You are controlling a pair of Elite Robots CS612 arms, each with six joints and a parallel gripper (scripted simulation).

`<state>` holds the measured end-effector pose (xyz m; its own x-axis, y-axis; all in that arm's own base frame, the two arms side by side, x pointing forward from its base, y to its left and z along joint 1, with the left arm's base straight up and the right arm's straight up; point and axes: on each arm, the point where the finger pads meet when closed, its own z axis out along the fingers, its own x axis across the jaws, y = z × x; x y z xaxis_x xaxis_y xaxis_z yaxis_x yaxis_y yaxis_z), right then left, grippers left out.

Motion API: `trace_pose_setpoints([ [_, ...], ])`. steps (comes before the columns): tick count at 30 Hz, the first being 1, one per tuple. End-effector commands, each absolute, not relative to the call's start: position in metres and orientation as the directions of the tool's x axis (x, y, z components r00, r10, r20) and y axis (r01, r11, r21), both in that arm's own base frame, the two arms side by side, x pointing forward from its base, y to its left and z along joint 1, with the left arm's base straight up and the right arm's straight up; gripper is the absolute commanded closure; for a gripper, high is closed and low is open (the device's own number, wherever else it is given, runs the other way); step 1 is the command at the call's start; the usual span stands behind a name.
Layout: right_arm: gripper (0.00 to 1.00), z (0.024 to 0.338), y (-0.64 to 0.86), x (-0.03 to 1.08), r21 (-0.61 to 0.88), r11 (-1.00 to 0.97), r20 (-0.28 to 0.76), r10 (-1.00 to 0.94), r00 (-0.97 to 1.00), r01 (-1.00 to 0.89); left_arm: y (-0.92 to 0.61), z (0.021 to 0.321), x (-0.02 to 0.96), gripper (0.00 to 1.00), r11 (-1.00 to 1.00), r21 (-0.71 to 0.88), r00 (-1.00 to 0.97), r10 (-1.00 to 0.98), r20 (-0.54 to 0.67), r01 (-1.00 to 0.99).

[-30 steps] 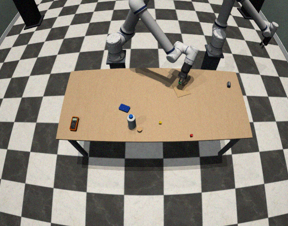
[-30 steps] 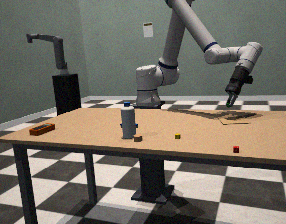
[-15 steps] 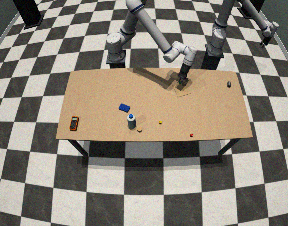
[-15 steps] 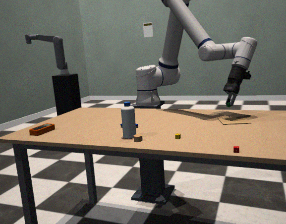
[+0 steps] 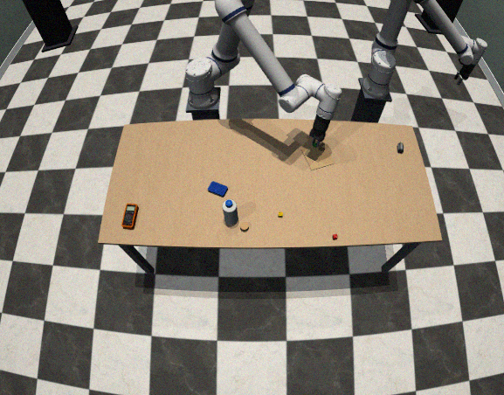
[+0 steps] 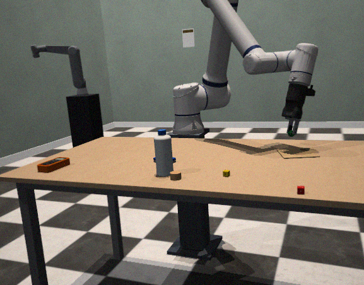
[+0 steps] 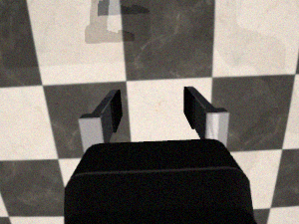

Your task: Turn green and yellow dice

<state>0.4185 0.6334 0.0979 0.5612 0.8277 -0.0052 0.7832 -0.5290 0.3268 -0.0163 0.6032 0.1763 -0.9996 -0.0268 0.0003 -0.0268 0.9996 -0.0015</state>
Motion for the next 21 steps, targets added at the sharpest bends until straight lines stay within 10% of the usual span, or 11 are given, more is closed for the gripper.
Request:
trace_pose_setpoints([
  [1,0.6,0.0998,0.6338,0.4197,0.277,-0.538,-0.002,0.828,0.56,0.796,0.6037,0.177,-0.0162,0.0,1.0,0.0,-1.0,-0.027,0.0,-0.027],
  [21,0.6,0.0985,0.6318,0.4216,0.108,-0.555,-0.007,0.829,0.559,0.825,0.6037,0.177,-0.0162,0.0,1.0,0.0,-1.0,-0.027,0.0,-0.027],
])
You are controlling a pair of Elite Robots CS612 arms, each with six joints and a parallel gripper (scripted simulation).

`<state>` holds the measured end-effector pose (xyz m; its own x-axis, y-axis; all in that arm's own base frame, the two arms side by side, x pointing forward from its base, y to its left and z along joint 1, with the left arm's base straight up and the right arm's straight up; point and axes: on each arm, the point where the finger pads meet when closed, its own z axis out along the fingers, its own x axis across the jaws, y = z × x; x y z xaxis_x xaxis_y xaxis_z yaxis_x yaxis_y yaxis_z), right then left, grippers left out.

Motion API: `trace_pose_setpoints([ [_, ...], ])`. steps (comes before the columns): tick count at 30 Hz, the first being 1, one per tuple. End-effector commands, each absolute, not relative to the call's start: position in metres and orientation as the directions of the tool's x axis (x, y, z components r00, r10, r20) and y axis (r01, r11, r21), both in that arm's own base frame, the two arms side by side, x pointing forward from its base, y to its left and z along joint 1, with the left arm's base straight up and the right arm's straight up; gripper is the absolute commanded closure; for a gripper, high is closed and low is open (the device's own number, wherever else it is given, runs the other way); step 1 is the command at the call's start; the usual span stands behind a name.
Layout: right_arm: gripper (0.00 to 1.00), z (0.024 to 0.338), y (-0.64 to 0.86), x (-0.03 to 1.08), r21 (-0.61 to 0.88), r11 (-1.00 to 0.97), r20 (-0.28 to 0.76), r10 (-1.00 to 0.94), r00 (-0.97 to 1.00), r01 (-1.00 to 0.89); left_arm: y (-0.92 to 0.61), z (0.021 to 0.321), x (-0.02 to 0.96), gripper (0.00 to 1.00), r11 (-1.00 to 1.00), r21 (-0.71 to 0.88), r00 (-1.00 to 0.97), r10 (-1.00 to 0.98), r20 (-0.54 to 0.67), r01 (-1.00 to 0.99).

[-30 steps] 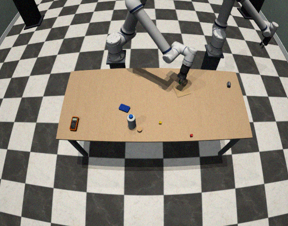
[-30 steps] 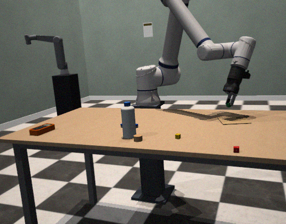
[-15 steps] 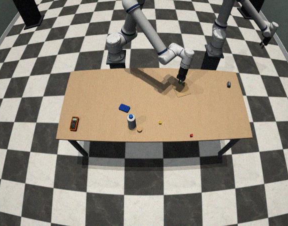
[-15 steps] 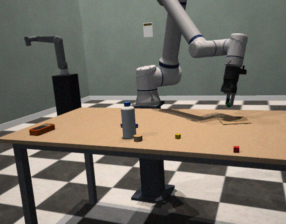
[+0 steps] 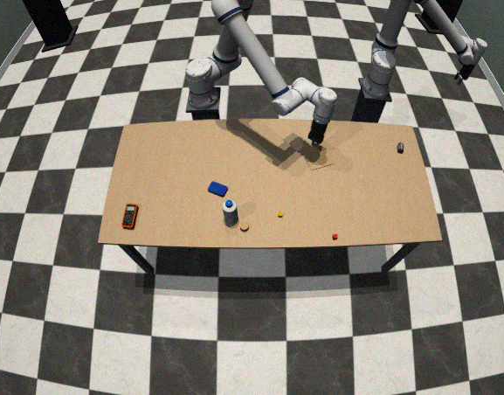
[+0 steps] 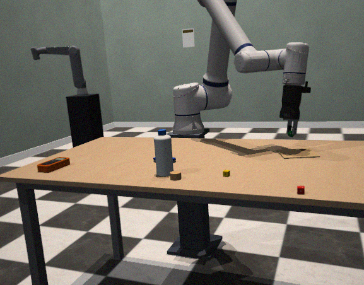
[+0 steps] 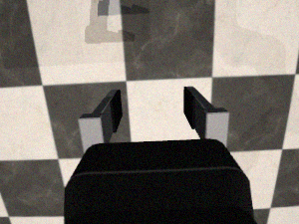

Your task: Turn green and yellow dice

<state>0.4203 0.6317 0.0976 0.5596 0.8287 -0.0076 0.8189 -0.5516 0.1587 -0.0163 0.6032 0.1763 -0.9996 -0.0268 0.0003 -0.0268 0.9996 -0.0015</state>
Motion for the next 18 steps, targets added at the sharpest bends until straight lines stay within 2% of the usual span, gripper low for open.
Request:
trace_pose_setpoints([
  [1,0.6,0.0988,0.6316,0.422,0.087,-0.557,-0.006,0.829,0.559,0.826,0.6037,0.177,-0.0162,0.0,1.0,0.0,-1.0,-0.027,0.0,-0.027],
  [6,0.6,0.1007,0.6315,0.4233,0.012,-0.56,-0.001,0.829,0.56,0.829,0.6037,0.177,-0.0162,0.0,1.0,0.0,-1.0,-0.027,0.0,-0.027],
  [18,0.6,0.0999,0.6308,0.4237,-0.038,-0.558,-0.004,0.829,0.559,0.829,0.6037,0.177,-0.0162,0.0,1.0,0.0,-1.0,-0.027,0.0,-0.027],
])
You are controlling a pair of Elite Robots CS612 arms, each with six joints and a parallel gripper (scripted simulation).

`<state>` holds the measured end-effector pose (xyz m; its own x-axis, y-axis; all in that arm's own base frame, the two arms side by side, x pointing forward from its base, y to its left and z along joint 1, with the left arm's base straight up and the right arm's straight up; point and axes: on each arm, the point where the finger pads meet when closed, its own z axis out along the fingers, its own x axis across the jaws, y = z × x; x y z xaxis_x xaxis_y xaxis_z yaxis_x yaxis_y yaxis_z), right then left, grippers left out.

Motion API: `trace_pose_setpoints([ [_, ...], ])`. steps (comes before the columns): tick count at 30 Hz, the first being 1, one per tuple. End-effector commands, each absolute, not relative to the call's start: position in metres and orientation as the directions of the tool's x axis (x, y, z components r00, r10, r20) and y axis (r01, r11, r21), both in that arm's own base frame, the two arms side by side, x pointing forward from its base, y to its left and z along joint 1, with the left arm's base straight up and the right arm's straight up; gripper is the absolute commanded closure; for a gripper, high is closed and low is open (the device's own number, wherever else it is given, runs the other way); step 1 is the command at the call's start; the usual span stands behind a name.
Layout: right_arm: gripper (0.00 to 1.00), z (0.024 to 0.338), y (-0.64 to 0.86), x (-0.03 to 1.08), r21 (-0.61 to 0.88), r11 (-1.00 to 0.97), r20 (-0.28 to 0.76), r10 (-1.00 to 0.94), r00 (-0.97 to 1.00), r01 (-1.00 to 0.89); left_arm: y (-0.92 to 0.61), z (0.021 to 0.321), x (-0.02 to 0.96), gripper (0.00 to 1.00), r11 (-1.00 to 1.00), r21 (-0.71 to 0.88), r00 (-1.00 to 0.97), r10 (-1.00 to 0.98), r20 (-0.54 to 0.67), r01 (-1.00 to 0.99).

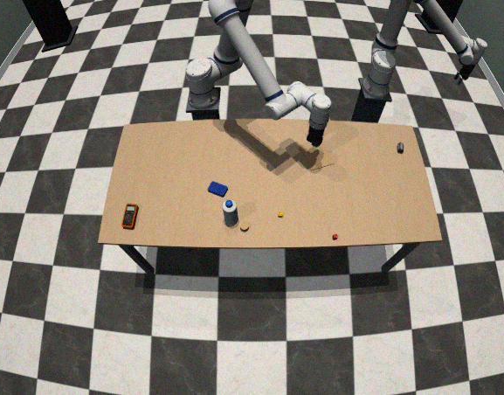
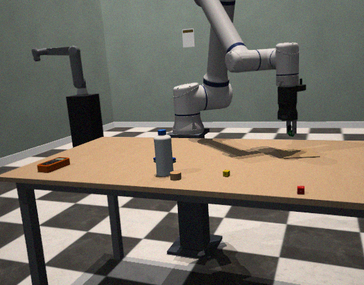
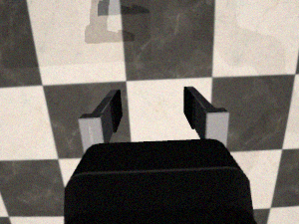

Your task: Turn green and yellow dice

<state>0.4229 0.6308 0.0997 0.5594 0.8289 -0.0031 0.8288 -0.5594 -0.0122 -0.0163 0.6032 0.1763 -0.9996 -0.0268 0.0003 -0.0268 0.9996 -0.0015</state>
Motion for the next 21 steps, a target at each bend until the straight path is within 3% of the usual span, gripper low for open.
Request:
trace_pose_setpoints([
  [1,0.6,0.0994,0.6306,0.4237,-0.055,-0.558,-0.005,0.83,0.558,0.828,0.6037,0.177,-0.0162,0.0,1.0,0.0,-1.0,-0.027,0.0,-0.027],
  [10,0.6,0.0999,0.629,0.4265,-0.236,-0.544,-0.002,0.829,0.559,0.806,0.6037,0.177,-0.0162,0.0,1.0,0.0,-1.0,-0.027,0.0,-0.027],
  [21,0.6,0.0999,0.6287,0.4271,-0.276,-0.538,-0.002,0.829,0.559,0.797,0.6037,0.177,-0.0162,0.0,1.0,0.0,-1.0,-0.027,0.0,-0.027],
])
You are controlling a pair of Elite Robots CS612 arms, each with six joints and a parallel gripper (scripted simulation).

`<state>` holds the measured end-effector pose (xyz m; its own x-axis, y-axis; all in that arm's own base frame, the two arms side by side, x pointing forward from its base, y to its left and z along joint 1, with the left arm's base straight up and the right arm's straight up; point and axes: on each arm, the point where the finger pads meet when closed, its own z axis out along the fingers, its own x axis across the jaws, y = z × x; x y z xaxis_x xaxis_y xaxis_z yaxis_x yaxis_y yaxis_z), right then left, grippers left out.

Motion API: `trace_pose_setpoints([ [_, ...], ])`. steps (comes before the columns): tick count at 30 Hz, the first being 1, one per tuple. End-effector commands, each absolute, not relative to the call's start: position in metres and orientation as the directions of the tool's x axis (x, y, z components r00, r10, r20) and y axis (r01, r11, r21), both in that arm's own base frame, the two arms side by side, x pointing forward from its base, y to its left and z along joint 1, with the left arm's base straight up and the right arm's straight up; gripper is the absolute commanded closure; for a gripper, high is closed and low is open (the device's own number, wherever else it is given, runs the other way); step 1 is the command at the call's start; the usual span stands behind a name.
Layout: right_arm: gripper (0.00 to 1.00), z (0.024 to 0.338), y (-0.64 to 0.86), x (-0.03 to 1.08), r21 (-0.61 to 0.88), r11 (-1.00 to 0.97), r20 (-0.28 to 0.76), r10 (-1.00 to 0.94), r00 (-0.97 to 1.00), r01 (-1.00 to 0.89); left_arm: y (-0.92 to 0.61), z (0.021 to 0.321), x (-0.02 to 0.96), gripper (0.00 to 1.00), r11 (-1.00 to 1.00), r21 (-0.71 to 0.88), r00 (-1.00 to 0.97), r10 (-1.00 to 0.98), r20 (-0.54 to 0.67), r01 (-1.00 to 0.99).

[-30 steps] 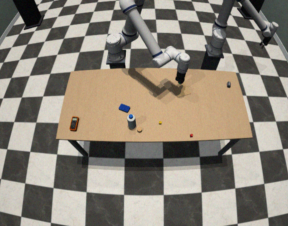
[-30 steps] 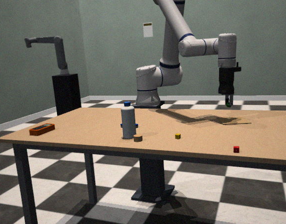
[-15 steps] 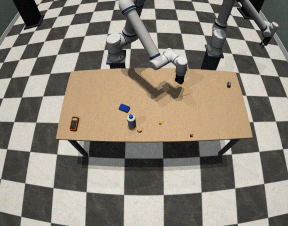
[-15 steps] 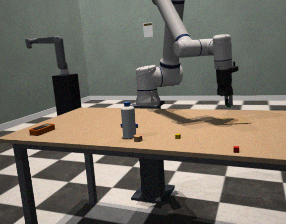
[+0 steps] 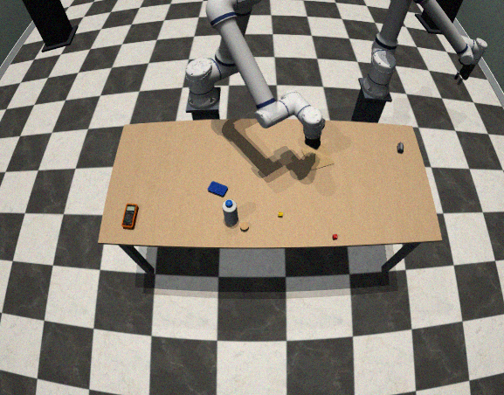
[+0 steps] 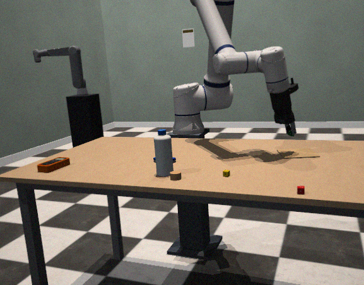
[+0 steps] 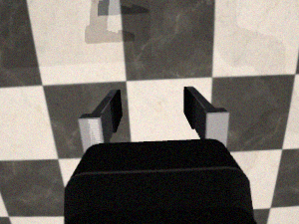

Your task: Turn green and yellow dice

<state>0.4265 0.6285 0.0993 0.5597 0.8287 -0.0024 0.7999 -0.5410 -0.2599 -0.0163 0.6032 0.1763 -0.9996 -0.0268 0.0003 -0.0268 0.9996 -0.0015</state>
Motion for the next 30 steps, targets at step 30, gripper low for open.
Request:
trace_pose_setpoints([
  [30,0.6,0.0956,0.6248,0.4313,-0.662,-0.418,-0.004,0.832,0.555,0.622,0.6037,0.177,-0.0162,0.0,1.0,0.0,-1.0,-0.027,0.0,-0.027],
])
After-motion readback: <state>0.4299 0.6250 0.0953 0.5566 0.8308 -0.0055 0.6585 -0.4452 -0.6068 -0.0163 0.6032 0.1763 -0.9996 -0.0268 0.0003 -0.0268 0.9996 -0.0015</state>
